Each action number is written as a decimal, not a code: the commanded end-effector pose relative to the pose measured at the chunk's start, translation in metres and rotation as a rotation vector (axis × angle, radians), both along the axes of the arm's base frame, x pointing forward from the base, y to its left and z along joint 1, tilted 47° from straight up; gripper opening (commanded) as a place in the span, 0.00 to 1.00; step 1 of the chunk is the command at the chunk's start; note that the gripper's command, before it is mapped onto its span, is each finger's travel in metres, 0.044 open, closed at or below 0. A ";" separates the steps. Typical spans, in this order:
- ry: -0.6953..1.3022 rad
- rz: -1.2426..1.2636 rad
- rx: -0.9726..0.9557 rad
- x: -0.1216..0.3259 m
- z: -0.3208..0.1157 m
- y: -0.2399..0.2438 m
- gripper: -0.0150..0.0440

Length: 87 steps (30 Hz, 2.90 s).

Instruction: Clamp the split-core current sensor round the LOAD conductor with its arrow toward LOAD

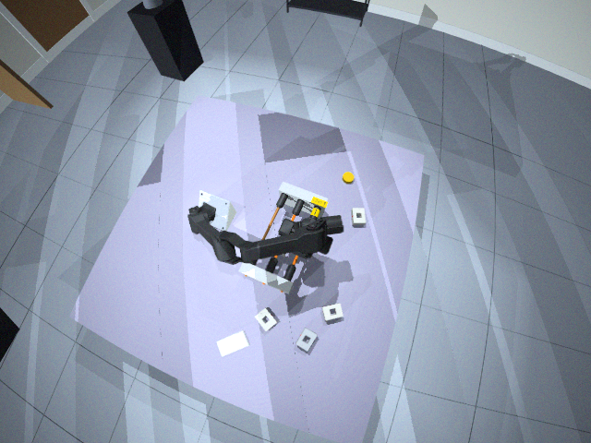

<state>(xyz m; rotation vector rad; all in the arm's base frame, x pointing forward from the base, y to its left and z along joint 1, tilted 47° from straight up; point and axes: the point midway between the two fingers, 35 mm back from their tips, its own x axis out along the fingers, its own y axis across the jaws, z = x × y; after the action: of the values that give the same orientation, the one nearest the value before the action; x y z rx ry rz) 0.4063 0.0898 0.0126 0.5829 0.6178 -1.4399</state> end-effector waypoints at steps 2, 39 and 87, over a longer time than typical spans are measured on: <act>-0.021 0.026 0.003 0.001 0.000 0.002 0.25; -0.196 0.208 0.013 0.000 0.007 0.010 0.79; -0.180 0.192 0.012 -0.001 0.007 0.010 0.25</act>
<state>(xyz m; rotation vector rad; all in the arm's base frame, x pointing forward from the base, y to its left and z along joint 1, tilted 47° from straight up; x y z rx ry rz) 0.4044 0.0984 0.0193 0.6317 0.5194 -1.1769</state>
